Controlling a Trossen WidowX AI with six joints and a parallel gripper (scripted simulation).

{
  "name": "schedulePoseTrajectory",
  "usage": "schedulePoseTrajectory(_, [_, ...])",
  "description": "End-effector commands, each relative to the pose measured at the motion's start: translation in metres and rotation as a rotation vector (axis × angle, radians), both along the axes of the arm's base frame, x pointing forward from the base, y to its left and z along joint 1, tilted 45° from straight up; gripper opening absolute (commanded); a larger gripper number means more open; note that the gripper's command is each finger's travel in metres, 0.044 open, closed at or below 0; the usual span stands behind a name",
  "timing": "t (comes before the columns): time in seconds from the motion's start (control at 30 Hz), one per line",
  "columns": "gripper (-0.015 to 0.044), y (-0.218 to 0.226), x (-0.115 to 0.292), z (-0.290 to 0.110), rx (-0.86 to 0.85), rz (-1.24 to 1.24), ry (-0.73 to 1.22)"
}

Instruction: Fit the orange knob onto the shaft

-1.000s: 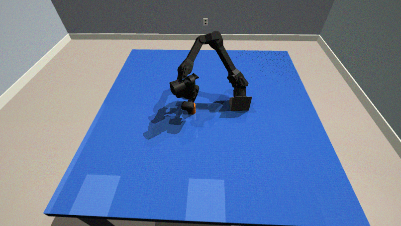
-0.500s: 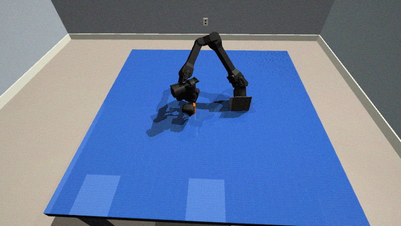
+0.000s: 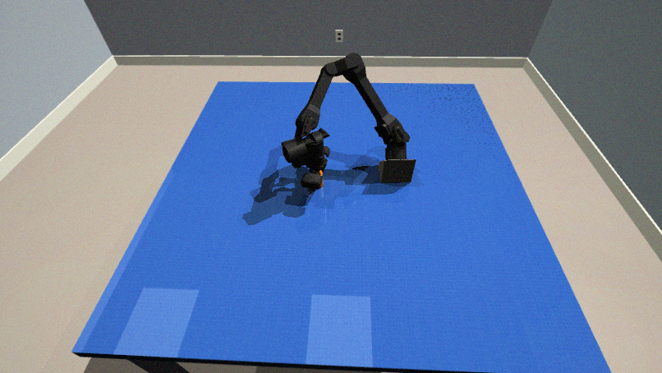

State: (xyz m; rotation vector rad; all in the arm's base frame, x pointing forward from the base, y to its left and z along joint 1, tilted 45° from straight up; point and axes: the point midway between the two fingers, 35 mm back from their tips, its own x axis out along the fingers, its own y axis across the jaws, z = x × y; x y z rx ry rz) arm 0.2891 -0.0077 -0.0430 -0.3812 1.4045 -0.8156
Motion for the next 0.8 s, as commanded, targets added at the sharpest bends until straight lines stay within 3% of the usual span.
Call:
schedulePoseTrajectory(0.0, [0.0138,-0.001,-0.001,-0.001,-0.002,0.004,0.005])
schedulePoseTrajectory(0.2, [0.0,0.011,0.003,0.007,0.002,0.005,0.005])
schedulePoseTrajectory(0.77, [0.0,0.09,0.007,0.068,0.009,0.006,0.006])
